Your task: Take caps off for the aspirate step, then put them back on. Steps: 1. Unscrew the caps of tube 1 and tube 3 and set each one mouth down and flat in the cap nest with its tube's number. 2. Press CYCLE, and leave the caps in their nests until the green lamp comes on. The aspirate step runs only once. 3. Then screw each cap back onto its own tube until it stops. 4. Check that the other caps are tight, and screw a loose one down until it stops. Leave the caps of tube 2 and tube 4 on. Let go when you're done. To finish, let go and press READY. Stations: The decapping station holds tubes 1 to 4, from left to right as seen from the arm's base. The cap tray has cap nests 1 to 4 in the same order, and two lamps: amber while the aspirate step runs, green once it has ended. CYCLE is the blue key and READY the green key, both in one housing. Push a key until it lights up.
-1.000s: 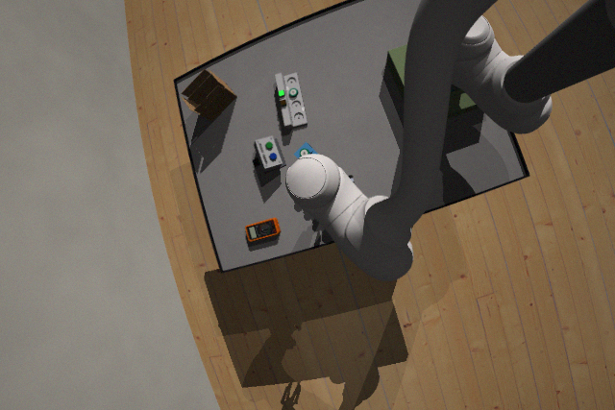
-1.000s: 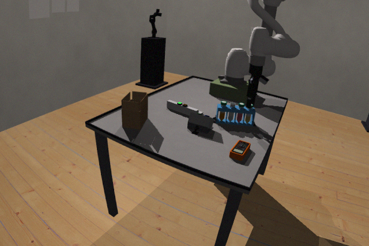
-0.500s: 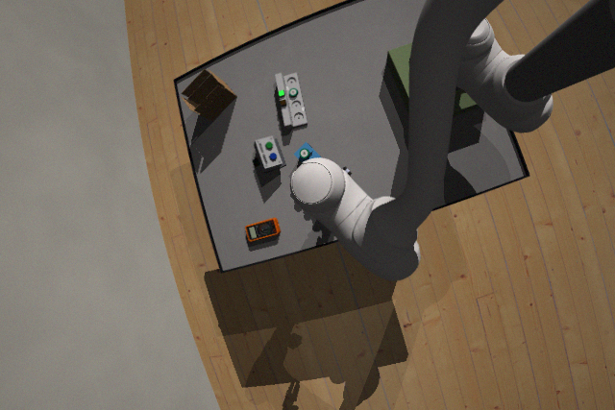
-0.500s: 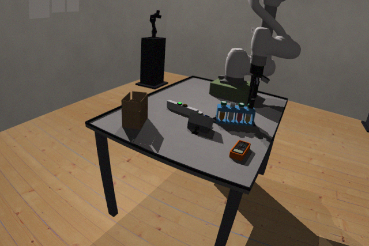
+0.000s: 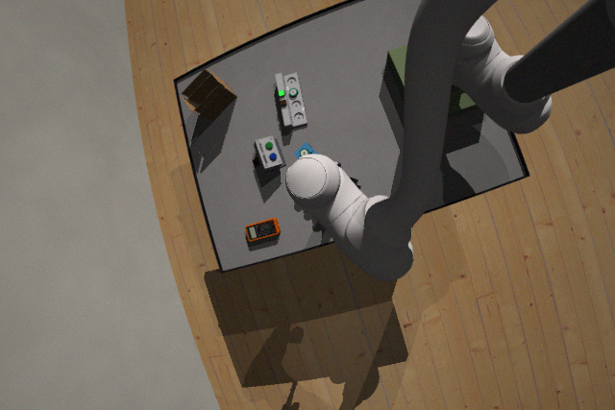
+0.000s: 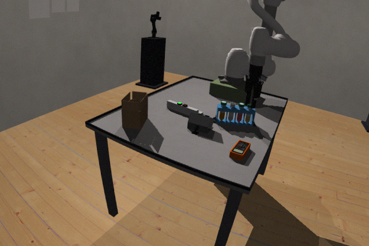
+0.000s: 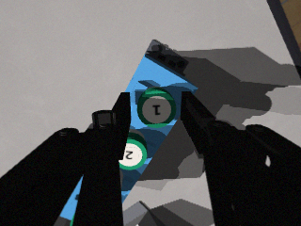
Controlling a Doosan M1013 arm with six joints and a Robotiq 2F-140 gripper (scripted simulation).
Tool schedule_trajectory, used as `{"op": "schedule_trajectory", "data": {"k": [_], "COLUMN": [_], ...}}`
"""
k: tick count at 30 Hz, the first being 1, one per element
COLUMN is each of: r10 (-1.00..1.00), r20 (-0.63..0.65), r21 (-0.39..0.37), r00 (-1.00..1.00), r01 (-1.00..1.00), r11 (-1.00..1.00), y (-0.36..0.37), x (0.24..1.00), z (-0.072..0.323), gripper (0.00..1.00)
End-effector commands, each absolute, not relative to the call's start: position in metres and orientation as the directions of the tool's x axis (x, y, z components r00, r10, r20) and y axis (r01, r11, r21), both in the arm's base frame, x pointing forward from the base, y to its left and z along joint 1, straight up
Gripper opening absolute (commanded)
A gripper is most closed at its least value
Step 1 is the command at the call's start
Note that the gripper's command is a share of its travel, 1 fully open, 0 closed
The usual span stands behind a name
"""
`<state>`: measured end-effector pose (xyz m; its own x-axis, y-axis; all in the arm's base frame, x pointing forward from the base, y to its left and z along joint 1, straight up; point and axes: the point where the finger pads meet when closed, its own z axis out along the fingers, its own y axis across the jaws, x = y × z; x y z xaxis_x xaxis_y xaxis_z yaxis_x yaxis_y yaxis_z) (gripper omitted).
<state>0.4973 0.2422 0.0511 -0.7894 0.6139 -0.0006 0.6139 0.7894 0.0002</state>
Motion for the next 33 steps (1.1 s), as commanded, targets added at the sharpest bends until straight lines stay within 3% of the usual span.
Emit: {"op": "schedule_trajectory", "data": {"k": [1, 16, 25, 31, 33], "r10": [0.614, 0.689, 0.936, 0.998, 0.998], "r20": [-0.001, 0.0, 0.001, 0.001, 0.001], "r21": [0.002, 0.002, 0.001, 0.001, 0.001], "r00": [-0.789, -0.724, -0.352, -0.06, -0.06], "r01": [0.614, 0.689, 0.936, 0.998, 0.998], "r11": [0.789, 0.724, 0.352, 0.06, 0.06], "y": [0.2425, 0.2425, 0.2425, 0.2425, 0.2425], "x": [0.4978, 0.4979, 0.4979, 0.4979, 0.4979], "z": [0.0517, 0.0517, 0.0517, 0.0516, 0.0516], "gripper": [0.3, 0.3, 0.3, 0.3, 0.3]}}
